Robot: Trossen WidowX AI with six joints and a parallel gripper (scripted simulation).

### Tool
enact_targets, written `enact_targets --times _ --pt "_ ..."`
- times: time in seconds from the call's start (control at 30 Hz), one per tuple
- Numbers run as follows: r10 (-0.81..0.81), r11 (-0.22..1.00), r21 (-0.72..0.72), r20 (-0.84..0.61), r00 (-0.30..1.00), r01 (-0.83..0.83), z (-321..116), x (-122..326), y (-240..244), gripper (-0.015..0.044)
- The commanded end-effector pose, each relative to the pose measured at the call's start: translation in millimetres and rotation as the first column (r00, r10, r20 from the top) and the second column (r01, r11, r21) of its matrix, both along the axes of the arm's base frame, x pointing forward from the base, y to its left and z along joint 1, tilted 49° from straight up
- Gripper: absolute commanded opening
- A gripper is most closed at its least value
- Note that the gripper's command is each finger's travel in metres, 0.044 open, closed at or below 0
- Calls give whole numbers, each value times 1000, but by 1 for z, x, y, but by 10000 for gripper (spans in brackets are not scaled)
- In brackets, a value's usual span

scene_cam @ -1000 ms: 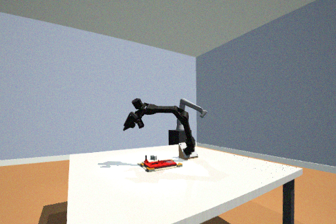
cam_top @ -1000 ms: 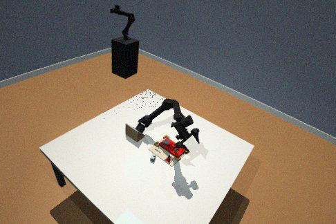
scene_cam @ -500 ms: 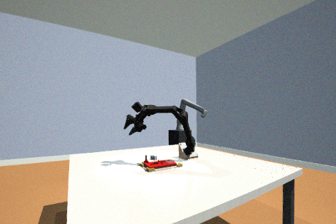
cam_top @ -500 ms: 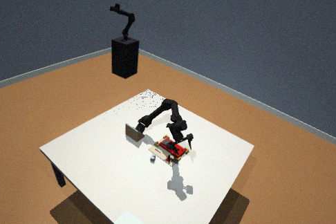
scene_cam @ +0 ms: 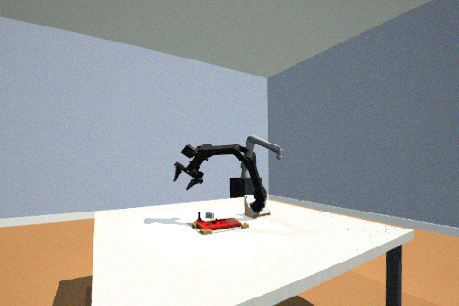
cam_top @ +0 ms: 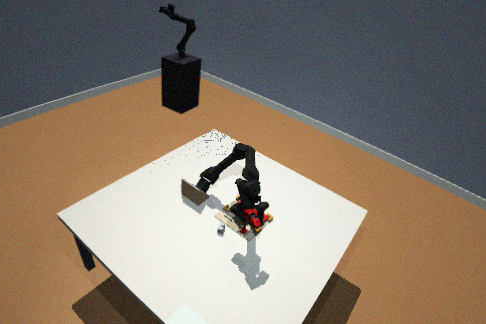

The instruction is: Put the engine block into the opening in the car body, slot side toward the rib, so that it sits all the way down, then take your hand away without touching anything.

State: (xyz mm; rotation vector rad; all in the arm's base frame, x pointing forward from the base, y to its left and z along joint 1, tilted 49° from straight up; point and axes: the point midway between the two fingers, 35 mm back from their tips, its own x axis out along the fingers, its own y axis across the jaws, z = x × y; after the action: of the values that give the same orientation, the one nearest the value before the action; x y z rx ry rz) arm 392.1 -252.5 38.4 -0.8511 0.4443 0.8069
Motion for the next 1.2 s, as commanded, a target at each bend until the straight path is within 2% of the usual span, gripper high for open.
enact_targets --times 0.0,0.27,0.57,1.17 --pt "-54 994 85 -123 991 65 -13 -16 6 440" --pt "-122 960 197 -337 934 197 -28 -44 17 440" --pt "-152 894 269 -567 809 357 -40 -77 31 440" --pt "-72 727 234 -909 411 645 -47 -144 60 440"
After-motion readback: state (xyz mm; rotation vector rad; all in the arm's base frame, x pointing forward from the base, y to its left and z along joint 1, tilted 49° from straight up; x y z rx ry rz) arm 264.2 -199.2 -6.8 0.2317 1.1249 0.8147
